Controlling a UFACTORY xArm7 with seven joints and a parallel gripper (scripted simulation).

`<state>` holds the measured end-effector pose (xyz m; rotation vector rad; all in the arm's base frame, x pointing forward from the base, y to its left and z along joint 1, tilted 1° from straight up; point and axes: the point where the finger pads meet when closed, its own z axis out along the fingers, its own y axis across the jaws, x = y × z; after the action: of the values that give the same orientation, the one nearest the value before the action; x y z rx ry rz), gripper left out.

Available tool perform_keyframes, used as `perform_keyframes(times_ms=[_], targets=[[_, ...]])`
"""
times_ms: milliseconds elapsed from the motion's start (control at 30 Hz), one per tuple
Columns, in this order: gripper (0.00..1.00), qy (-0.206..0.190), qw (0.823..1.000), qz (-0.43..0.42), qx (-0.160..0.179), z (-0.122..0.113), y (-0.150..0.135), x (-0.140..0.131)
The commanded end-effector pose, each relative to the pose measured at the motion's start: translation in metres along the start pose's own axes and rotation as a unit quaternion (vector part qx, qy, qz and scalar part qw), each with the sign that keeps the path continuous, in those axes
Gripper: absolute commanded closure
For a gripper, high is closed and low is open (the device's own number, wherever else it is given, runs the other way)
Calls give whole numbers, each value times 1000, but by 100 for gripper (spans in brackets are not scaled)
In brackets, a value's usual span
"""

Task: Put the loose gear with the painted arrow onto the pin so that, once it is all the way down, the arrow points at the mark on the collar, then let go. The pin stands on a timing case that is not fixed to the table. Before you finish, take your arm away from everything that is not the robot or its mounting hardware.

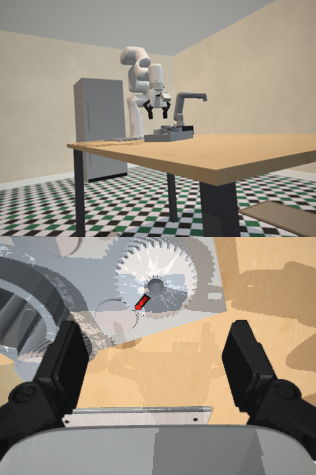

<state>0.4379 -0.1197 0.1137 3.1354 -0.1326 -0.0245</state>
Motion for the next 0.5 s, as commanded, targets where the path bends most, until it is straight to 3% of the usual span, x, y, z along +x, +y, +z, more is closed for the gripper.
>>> perform_keyframes(times_ms=[0, 267, 300, 467], targets=[[0, 2, 1000, 0, 0, -2, 0, 1], [0, 2, 1000, 0, 0, -2, 0, 1], [7, 2, 1000, 0, 0, -2, 0, 1], [7, 2, 1000, 0, 0, -2, 0, 1]])
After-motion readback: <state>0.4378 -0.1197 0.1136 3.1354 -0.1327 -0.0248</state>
